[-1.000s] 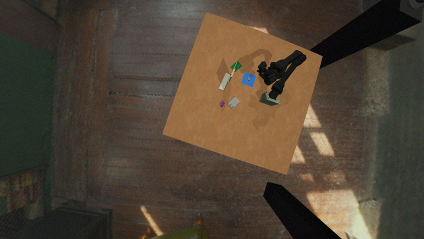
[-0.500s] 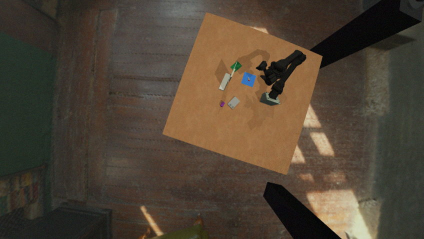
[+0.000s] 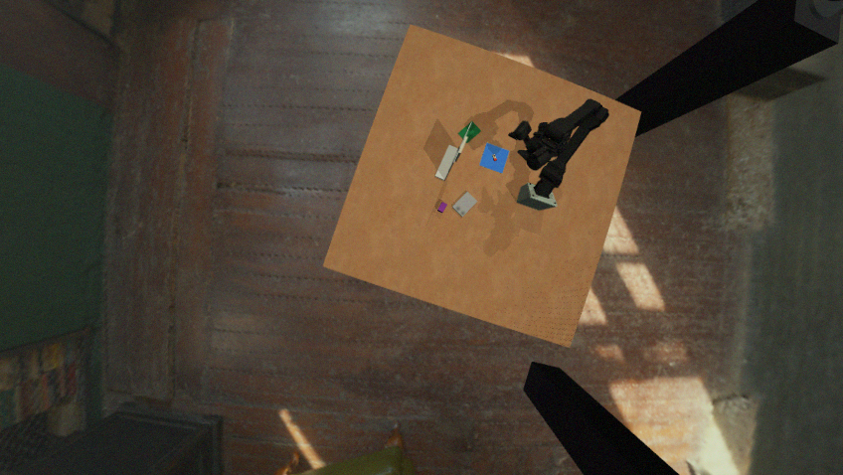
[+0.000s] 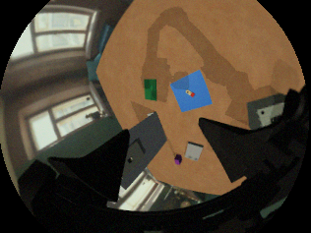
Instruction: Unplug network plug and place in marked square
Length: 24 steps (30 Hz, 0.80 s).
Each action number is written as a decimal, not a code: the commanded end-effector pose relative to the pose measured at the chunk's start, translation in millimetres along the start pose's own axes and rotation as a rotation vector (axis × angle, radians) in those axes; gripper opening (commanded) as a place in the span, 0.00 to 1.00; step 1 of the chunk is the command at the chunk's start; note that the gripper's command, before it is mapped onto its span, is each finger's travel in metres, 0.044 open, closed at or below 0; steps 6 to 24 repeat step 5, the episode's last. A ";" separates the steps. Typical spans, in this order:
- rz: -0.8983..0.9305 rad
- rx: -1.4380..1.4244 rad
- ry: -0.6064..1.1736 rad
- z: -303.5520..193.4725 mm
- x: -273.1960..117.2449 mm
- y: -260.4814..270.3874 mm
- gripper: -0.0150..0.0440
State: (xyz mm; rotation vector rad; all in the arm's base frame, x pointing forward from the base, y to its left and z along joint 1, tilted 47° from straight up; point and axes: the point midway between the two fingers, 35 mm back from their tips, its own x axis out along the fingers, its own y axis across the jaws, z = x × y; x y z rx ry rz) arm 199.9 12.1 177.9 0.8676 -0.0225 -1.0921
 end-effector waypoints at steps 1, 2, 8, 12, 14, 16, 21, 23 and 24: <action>-0.005 0.000 -0.001 -0.4 -0.1 -0.7 1.00; -0.005 0.000 -0.001 -0.4 -0.1 -0.7 1.00; -0.005 0.000 -0.001 -0.4 -0.1 -0.7 1.00; -0.005 0.000 -0.001 -0.4 -0.1 -0.7 1.00; -0.005 0.000 -0.001 -0.4 -0.1 -0.7 1.00; -0.005 0.000 -0.001 -0.4 -0.1 -0.7 1.00; -0.005 0.000 -0.001 -0.4 -0.1 -0.7 1.00; -0.005 0.000 -0.001 -0.4 -0.1 -0.7 1.00; -0.005 0.000 -0.001 -0.4 -0.1 -0.7 1.00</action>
